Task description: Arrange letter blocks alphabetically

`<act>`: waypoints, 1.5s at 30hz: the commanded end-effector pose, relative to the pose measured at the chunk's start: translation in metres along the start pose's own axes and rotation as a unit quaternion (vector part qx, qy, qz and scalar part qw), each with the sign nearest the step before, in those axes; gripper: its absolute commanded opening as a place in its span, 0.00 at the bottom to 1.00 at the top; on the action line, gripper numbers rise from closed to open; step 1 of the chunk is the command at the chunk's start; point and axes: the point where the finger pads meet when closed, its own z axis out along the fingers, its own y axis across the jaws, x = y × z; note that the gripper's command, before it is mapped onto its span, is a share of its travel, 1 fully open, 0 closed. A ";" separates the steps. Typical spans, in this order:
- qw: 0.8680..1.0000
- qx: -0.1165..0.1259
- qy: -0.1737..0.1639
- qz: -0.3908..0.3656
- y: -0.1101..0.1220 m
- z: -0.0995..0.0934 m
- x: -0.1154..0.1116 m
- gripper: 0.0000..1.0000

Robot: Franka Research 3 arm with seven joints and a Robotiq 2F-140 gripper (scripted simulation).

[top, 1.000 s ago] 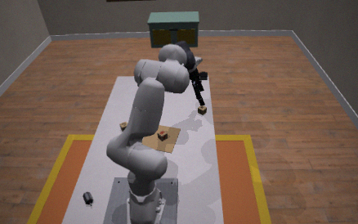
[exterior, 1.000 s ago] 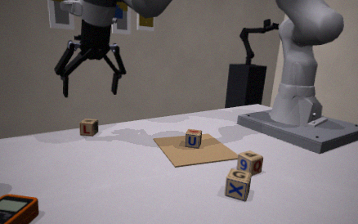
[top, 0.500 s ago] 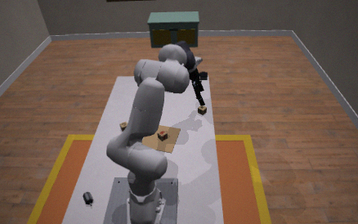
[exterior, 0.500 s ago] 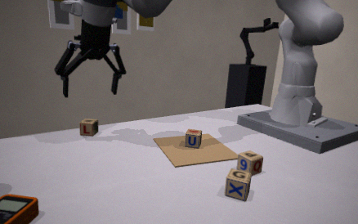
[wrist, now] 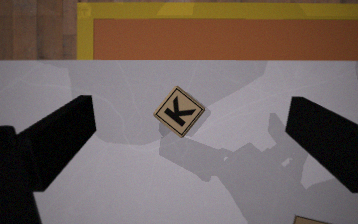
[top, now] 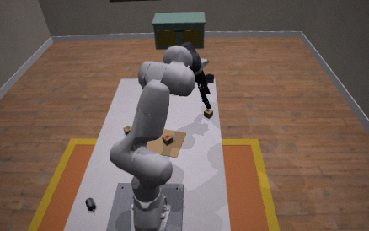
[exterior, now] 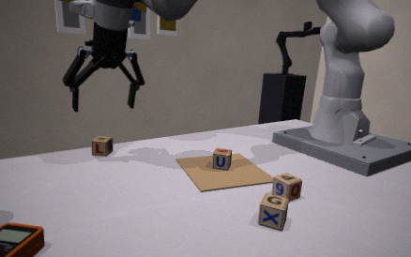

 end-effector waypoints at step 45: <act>0.966 0.040 -0.128 -0.219 0.104 -0.096 -0.145 1.00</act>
